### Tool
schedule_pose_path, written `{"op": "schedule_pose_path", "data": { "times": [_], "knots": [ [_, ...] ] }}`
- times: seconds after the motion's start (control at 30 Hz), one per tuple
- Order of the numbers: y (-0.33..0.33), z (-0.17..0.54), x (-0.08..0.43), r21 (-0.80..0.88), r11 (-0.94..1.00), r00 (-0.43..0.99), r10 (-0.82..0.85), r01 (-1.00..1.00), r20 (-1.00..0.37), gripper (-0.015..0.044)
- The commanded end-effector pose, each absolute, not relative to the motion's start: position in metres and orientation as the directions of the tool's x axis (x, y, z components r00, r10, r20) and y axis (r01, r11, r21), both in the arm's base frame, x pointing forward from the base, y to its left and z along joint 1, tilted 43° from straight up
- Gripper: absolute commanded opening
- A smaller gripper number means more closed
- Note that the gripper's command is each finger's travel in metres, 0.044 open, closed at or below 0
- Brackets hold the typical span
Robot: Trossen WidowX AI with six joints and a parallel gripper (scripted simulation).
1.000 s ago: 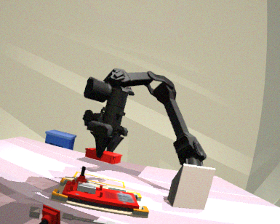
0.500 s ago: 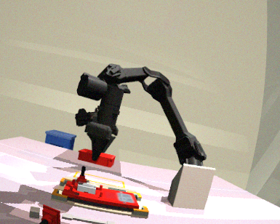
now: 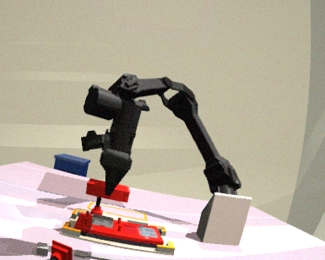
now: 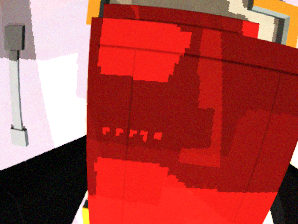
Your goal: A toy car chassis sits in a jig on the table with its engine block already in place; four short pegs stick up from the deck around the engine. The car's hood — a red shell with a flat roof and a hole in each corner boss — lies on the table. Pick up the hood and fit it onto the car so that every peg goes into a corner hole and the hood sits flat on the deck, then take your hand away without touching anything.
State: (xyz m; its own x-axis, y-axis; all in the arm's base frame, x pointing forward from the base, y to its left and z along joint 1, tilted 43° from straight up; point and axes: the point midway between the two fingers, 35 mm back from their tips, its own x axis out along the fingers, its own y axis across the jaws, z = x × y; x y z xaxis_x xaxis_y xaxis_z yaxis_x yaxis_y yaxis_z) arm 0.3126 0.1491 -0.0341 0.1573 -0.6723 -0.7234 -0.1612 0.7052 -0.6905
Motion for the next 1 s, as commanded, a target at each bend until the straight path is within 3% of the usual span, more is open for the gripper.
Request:
{"op": "schedule_pose_path", "data": {
  "times": [0.0, 0.97],
  "knots": [
    [0.150, -0.036, 0.314, -0.686, 0.707, 0.157, -0.668, -0.172, -0.728, 0.0000],
    [0.119, -0.073, 0.318, -0.687, 0.706, 0.158, -0.669, -0.171, -0.727, 0.0000]
  ]
}}
